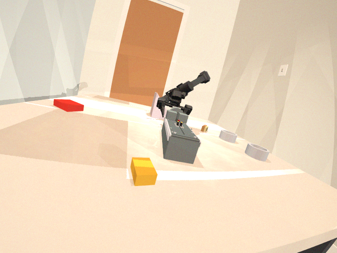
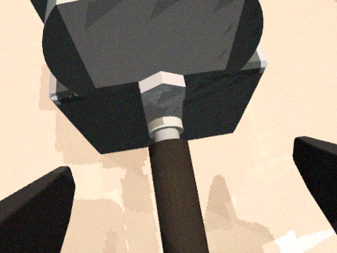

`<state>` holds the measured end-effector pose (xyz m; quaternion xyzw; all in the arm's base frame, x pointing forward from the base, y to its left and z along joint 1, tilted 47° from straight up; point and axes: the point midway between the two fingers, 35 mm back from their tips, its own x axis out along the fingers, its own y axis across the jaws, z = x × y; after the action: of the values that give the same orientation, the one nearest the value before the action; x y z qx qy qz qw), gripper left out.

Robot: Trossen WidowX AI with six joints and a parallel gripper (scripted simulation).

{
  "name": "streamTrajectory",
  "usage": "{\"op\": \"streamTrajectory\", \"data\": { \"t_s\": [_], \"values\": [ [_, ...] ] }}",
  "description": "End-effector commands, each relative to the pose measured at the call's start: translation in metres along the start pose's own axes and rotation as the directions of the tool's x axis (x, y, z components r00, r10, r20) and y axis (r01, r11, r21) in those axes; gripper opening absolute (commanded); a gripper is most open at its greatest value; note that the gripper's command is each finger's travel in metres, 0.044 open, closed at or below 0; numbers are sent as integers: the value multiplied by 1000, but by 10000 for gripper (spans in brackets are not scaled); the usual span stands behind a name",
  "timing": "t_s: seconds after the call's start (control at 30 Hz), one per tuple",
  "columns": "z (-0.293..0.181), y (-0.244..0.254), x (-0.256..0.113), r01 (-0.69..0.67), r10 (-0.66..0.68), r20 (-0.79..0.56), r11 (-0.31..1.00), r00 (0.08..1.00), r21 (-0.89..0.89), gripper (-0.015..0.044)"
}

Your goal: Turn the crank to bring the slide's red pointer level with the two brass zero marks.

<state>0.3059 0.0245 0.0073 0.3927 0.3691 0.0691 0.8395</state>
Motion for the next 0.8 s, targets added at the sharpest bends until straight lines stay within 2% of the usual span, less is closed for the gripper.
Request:
{"op": "streamTrajectory", "data": {
  "t_s": [0.0,0.2,0.37,0.77],
  "values": [
    [10,4,-8,-12,12,8,1000,1000,-11,440],
    [18,3,-16,-11,11,7,1000,1000,-11,440],
    [43,-2,-31,4,-4,-1,1000,1000,-14,440],
    [94,-2,-93,3,-3,2,1000,1000,-3,440]
  ]
}}
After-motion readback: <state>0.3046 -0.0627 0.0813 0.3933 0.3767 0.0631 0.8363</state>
